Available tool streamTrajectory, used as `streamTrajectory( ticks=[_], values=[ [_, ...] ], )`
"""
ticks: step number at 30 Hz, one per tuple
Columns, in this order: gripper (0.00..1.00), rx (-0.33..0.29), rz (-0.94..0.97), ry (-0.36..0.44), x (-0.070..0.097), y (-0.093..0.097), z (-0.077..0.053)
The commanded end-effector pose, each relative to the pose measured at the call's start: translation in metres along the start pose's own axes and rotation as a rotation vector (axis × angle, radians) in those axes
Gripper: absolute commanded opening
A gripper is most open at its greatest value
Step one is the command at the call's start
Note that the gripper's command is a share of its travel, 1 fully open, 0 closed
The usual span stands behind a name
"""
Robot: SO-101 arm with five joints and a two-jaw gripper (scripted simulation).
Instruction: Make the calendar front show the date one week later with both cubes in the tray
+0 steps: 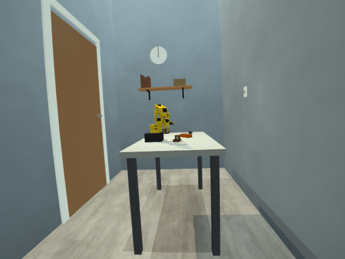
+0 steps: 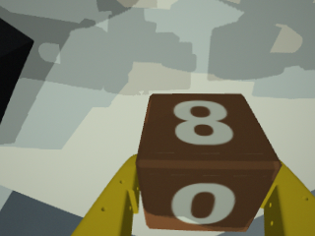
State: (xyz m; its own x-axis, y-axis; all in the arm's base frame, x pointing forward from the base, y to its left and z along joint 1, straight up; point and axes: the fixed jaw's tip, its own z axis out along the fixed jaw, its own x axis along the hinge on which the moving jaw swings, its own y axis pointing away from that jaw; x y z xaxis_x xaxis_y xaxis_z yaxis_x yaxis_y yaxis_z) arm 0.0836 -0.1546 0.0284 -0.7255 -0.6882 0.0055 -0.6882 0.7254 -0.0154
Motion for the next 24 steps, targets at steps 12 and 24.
streamTrajectory(
  ticks=[12, 24],
  values=[
    [0.0, 0.015, -0.024, 0.003, 0.002, 0.001, -0.001],
    [0.0, 0.015, -0.024, 0.003, 0.002, 0.0, 0.015]
  ],
)
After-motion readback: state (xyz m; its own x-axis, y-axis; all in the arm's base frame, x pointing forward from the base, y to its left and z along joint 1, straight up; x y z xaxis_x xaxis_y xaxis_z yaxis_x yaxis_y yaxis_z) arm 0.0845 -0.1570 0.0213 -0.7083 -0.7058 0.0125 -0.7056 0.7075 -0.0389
